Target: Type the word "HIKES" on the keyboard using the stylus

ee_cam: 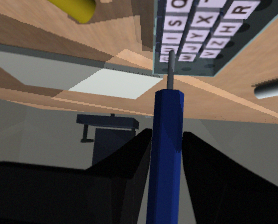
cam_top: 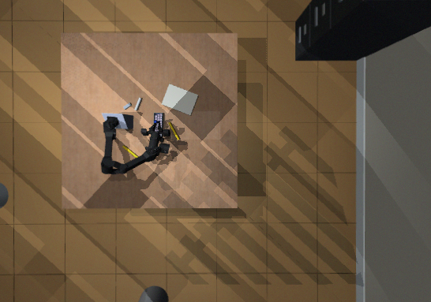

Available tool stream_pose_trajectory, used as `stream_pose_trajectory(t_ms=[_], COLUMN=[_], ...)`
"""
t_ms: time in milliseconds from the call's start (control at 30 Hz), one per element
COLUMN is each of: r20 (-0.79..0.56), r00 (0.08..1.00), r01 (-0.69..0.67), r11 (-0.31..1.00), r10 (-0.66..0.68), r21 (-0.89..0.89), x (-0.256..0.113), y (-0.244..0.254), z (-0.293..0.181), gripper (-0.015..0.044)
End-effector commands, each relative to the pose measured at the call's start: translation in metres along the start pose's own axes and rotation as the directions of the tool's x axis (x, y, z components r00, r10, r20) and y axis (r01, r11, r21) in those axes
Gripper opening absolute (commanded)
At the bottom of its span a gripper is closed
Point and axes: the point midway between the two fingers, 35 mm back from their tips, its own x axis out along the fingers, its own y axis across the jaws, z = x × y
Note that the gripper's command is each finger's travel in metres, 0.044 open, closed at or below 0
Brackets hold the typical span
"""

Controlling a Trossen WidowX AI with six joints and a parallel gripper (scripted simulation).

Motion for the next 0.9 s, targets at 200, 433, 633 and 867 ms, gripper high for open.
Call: stream_pose_trajectory(t_ms=[200,433,633,867], r20=[-0.002,-0.001,-0.001,-0.001], r00=[1.000,1.000,1.000,1.000], r01=[0.001,0.001,0.001,0.001], r11=[1.000,1.000,1.000,1.000], r10=[-0.001,-0.001,-0.001,-0.001], r21=[-0.006,-0.006,-0.006,-0.006], x=[0.004,0.006,0.008,0.010], y=[0.000,0.000,0.000,0.000], z=[0.005,0.008,0.012,0.014], gripper=[0.0081,0.0081,0.0081,0.0081])
